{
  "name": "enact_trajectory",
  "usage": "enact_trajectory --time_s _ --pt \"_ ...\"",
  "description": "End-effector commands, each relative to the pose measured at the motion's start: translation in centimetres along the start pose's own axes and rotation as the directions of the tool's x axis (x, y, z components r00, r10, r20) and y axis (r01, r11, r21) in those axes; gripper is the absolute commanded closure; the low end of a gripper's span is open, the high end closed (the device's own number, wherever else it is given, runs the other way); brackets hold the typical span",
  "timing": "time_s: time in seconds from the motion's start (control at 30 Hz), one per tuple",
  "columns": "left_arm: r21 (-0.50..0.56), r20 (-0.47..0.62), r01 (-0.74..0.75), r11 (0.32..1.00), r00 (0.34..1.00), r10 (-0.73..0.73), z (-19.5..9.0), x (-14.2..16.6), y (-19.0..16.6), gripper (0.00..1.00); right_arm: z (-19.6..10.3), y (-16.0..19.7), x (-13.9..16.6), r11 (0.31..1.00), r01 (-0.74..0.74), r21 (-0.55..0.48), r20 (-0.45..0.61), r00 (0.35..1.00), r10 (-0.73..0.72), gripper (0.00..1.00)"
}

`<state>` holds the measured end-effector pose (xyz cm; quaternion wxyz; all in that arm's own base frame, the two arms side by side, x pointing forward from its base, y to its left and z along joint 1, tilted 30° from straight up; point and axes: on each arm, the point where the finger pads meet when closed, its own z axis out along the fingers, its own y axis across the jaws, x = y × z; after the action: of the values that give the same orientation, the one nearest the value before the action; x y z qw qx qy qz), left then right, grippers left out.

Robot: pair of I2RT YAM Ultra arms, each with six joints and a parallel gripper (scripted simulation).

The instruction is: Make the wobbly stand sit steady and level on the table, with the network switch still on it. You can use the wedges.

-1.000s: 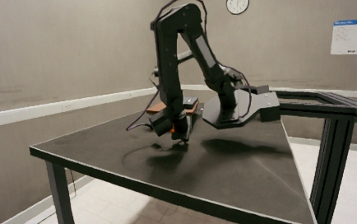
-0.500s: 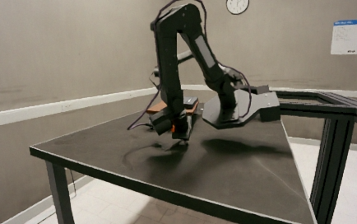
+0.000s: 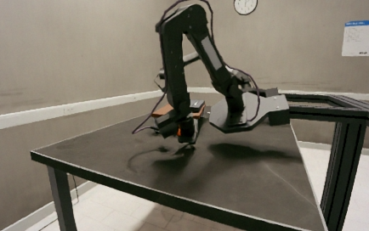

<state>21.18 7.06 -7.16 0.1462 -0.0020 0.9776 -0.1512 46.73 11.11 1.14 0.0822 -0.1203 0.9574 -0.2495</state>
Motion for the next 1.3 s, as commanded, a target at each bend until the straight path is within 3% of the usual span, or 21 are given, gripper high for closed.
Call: enact_trajectory --time_s 0.0,0.17,0.2,0.73,0.8,0.9,1.27 --pt "0.015 -0.02 0.005 1.0 1.0 -0.005 0.8 0.8 -0.7 1.0 -0.6 0.9 -0.9 1.0 0.009 -0.007 0.039 0.999 -0.009 1.0" --pt "0.025 -0.01 -0.012 1.0 1.0 0.012 0.8 0.3 -0.7 1.0 -0.6 0.9 -0.9 1.0 0.009 -0.007 0.039 0.999 -0.009 1.0" --pt "-0.014 0.019 -0.016 1.0 1.0 0.016 0.1 -0.5 -0.4 1.0 -0.6 0.9 -0.9 1.0 0.009 -0.007 0.039 0.999 -0.009 1.0" --pt "0.021 -0.009 -0.012 1.0 1.0 0.012 1.1 0.7 -1.6 1.0 -0.6 0.9 -0.9 1.0 0.009 -0.007 0.039 0.999 -0.009 1.0" --pt "0.001 0.015 -0.012 1.0 1.0 0.012 1.1 -1.2 -0.5 1.0 -0.6 0.9 -0.9 1.0 0.009 -0.007 0.039 0.999 -0.009 1.0" --pt "0.012 -0.016 0.003 1.0 1.0 -0.003 1.4 0.8 -1.6 1.0 -0.6 0.9 -0.9 1.0 0.009 -0.007 0.039 0.999 -0.009 1.0" --pt "0.017 -0.005 -0.014 1.0 1.0 0.014 1.7 0.1 -1.6 1.0 -0.6 0.9 -0.9 1.0 0.009 -0.007 0.039 0.999 -0.009 1.0"
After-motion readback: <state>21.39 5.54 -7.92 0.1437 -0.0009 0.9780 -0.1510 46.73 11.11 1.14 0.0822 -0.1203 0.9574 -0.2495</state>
